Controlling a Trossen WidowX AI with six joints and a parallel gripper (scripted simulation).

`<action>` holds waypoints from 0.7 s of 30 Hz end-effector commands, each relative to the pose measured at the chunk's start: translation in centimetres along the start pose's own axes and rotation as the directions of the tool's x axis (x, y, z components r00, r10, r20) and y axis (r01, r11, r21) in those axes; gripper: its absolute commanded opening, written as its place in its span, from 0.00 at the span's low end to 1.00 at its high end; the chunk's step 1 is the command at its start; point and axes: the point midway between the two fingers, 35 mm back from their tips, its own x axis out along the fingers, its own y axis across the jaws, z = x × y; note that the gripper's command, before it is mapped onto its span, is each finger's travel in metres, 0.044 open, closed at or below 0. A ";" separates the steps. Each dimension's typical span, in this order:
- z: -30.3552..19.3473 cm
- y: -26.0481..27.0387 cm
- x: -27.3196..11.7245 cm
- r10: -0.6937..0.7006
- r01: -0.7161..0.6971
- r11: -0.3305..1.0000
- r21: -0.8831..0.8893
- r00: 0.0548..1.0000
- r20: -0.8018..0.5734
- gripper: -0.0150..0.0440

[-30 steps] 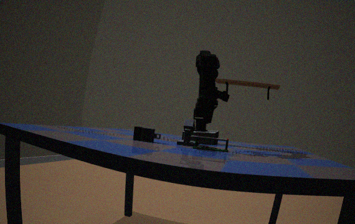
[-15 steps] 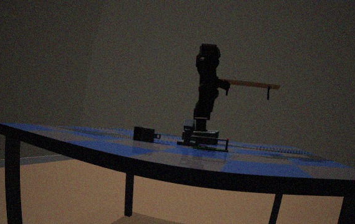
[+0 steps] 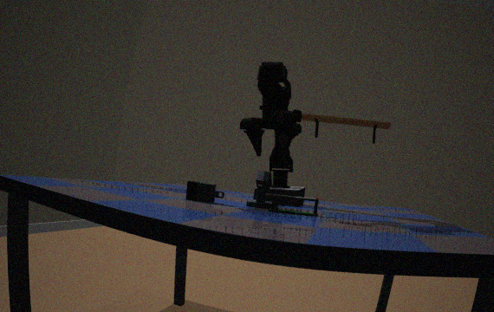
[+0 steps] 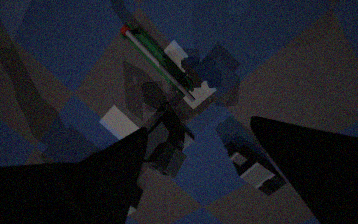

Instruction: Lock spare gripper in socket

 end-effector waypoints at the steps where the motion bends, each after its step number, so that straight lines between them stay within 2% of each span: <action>1: -4.7 -5.3 -0.3 -0.044 0.036 0.695 0.718 0.999 -0.008 1.00; 6: -6.9 -7.2 -0.4 -0.057 0.038 0.433 0.901 0.998 -0.015 1.00; 11: -9.4 -8.8 -0.5 -0.069 0.032 0.124 0.992 0.997 -0.024 1.00; 16: -12.0 -10.2 -0.6 -0.080 0.017 -0.198 0.980 0.996 -0.033 1.00; 21: -14.7 -11.3 -0.7 -0.091 -0.007 -0.505 0.863 0.995 -0.045 1.00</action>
